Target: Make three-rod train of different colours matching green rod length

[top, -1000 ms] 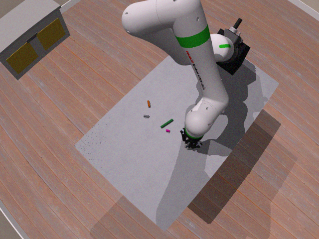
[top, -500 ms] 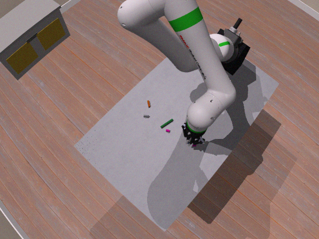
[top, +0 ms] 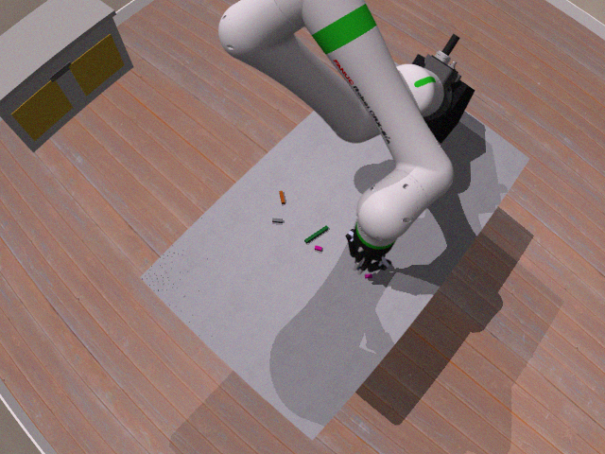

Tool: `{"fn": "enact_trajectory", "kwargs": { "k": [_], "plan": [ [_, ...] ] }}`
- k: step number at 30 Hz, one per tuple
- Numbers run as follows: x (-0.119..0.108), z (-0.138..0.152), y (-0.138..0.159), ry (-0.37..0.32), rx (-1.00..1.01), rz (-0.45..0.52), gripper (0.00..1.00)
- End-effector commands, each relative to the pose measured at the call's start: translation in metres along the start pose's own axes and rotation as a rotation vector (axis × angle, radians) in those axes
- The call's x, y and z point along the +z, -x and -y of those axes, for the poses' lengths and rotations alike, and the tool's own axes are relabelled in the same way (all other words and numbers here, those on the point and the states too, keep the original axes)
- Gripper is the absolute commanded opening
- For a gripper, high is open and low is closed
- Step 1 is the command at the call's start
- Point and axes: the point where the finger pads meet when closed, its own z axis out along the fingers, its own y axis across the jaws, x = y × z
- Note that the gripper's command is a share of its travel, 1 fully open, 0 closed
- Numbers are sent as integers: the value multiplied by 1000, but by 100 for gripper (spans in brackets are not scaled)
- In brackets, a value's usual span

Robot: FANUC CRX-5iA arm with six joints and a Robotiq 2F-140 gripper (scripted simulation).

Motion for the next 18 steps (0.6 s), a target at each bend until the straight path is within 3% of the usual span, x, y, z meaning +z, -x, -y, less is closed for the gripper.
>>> {"fn": "enact_trajectory", "kwargs": {
  "k": [1,4,8,16,18],
  "plan": [
    [0,0,0,0,0,0,3],
    [3,-10,-4,5,-5,13,3],
    [12,-56,-20,15,-26,58,3],
    [14,-120,-46,4,-52,73,3],
    [14,-120,-46,4,-52,73,3]
  ]
}}
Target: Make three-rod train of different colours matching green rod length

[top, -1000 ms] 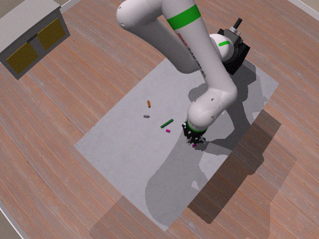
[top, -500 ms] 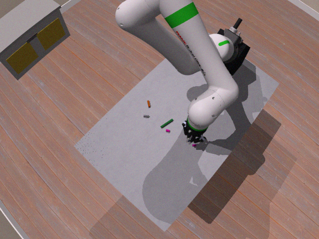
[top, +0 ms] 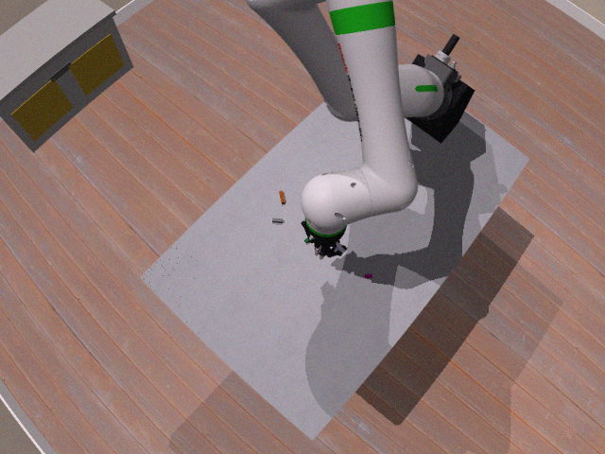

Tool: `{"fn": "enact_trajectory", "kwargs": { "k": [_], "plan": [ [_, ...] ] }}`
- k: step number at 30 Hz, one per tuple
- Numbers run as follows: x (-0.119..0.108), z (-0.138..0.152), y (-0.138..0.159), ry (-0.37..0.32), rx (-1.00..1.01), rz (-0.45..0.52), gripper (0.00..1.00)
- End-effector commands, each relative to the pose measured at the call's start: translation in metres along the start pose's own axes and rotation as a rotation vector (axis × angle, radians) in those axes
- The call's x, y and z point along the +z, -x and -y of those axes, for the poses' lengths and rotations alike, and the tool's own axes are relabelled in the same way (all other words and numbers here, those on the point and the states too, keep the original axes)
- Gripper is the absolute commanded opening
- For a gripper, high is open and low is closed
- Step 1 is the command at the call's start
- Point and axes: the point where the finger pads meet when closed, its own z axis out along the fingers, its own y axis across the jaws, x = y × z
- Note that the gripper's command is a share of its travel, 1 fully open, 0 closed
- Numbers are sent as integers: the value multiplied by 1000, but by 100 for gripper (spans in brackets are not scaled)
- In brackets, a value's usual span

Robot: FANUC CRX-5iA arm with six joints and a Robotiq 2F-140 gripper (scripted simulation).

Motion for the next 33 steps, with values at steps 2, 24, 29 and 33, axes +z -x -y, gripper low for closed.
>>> {"fn": "enact_trajectory", "kwargs": {
  "k": [2,24,29,33],
  "plan": [
    [1,-44,-19,-29,-26,12,3],
    [-10,-103,-45,-26,-57,-48,3],
    [-8,-103,-45,-26,-57,-48,3],
    [-3,-103,-45,-26,-57,-48,3]
  ]
}}
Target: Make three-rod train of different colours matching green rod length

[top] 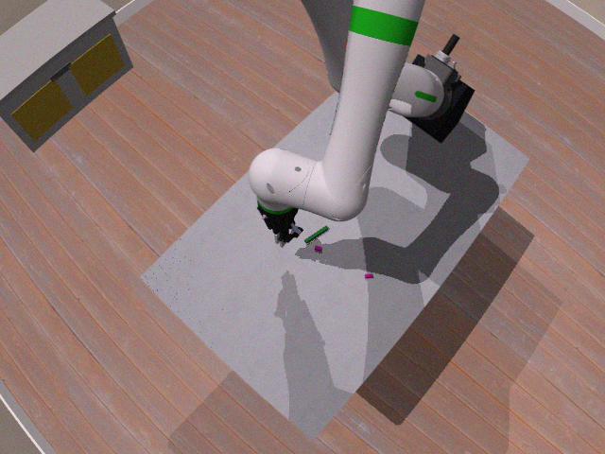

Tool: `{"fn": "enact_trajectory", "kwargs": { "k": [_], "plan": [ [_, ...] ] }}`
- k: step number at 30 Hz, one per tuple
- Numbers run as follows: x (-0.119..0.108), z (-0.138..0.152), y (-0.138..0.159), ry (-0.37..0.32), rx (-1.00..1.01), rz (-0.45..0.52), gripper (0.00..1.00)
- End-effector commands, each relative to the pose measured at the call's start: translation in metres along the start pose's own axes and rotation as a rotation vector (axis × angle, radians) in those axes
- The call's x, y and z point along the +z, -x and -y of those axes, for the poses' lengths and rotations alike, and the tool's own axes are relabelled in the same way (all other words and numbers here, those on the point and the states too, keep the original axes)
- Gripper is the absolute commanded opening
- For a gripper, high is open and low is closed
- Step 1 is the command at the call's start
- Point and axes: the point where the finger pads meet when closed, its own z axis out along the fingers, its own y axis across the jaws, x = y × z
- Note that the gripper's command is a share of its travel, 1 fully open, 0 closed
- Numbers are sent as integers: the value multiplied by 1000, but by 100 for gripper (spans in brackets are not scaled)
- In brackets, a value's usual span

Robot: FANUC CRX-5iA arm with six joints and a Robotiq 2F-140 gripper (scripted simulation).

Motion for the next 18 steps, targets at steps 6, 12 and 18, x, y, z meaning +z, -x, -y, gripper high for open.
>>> {"fn": "enact_trajectory", "kwargs": {
  "k": [6,12,18],
  "plan": [
    [17,0,0,0,0,0,3],
    [44,0,0,0,0,0,3],
    [61,0,0,0,0,0,3]
  ]
}}
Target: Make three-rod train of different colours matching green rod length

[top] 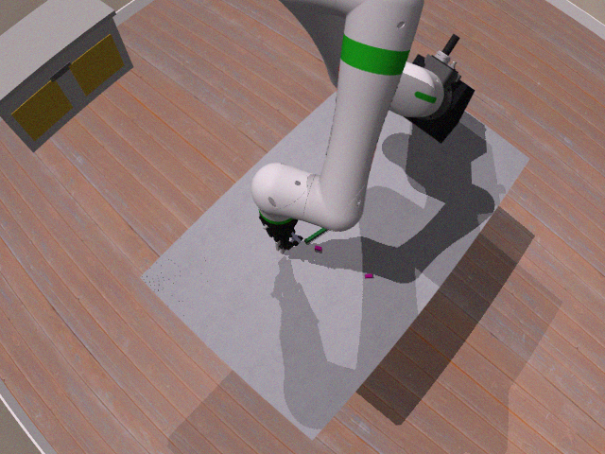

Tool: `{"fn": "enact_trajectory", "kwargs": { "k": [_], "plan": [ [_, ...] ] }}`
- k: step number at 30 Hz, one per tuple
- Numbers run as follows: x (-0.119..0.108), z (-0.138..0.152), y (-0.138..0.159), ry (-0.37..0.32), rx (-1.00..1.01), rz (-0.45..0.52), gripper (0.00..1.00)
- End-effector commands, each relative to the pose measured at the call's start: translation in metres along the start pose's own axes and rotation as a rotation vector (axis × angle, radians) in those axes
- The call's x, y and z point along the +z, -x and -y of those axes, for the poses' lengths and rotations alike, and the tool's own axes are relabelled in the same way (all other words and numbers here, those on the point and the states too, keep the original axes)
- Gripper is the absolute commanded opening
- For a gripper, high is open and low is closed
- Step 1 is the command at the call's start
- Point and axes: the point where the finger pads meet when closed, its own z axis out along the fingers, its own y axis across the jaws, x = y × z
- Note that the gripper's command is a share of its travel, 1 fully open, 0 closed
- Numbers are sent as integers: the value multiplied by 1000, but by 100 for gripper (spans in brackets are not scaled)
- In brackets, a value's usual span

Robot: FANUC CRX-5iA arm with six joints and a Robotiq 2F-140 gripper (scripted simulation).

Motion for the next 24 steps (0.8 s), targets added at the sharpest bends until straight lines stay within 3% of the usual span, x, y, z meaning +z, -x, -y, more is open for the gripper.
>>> {"fn": "enact_trajectory", "kwargs": {
  "k": [1,9,24],
  "plan": [
    [6,0,-1,1,0,0,3],
    [22,0,-1,1,0,0,3],
    [23,0,-1,1,0,0,3]
  ]
}}
